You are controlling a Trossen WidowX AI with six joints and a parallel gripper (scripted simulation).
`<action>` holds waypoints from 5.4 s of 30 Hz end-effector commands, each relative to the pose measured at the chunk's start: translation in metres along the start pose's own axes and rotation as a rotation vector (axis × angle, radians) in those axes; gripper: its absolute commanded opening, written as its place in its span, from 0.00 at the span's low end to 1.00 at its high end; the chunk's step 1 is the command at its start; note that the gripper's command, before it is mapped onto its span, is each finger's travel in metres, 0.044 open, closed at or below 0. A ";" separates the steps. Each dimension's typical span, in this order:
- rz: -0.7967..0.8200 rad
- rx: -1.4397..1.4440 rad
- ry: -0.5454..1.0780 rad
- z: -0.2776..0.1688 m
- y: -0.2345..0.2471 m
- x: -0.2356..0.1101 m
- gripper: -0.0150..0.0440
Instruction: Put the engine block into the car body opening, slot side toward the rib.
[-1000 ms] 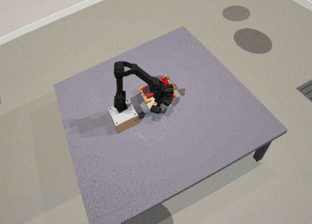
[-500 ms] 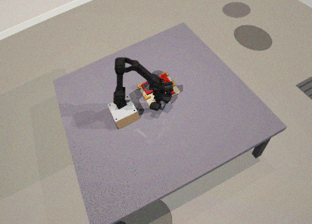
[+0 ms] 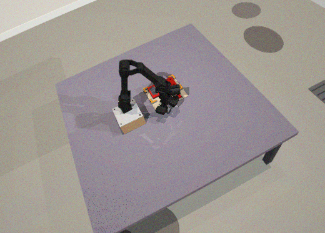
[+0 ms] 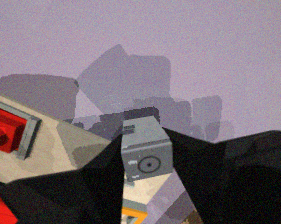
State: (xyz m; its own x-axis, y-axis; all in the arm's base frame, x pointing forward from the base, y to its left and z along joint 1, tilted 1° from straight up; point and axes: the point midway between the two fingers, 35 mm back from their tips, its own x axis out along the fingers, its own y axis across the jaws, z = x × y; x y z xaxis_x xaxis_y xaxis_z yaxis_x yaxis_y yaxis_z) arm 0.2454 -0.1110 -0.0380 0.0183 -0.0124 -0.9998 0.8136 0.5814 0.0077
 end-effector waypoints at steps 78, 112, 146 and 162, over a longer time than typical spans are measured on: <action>0.002 -1.183 -0.013 -0.004 0.006 -0.113 0.25; -0.006 -2.357 -0.014 -0.004 0.006 -0.107 0.25; -0.014 -3.143 -0.012 -0.004 0.006 -0.083 0.25; -0.013 -3.143 -0.012 -0.004 0.006 -0.058 0.25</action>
State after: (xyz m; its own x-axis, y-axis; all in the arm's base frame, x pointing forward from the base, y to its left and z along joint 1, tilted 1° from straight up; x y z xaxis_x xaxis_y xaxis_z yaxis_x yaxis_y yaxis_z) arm 0.2488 -0.1045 0.0270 0.0369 -0.0174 -0.9992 -0.8145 -0.5798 -0.0200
